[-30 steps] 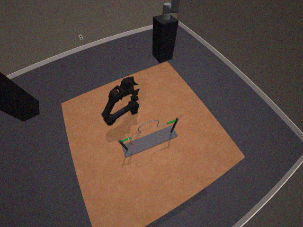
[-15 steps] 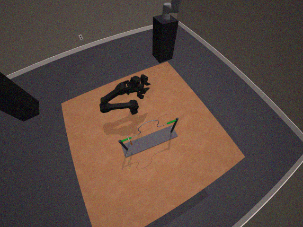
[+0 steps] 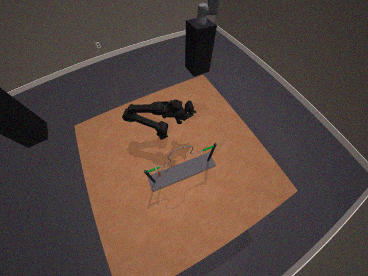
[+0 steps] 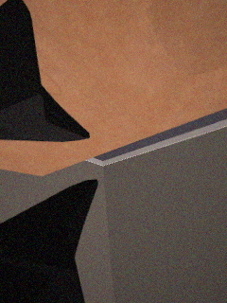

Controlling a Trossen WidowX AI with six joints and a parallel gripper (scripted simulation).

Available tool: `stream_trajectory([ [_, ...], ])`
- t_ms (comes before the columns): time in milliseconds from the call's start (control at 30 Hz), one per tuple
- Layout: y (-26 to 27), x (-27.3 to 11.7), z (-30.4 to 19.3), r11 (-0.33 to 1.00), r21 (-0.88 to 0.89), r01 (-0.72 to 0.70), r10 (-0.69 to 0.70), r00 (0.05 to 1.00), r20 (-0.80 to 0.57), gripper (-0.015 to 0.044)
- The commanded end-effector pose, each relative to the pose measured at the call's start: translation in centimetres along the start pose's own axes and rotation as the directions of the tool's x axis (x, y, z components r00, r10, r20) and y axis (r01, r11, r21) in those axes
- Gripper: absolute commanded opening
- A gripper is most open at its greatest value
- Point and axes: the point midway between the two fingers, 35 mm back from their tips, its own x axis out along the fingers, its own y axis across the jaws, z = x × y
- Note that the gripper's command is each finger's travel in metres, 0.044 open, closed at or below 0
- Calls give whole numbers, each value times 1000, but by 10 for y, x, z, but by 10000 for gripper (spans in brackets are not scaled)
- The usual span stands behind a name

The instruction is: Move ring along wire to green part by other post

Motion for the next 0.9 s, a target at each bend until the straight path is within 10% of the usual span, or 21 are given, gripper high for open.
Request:
stream_trajectory([
  [0, 0, 9, -27, 992, 122, 27, -18, 997, -73, 160],
  [867, 47, -16, -190, 692, 592, 414, -98, 865, -491, 160],
])
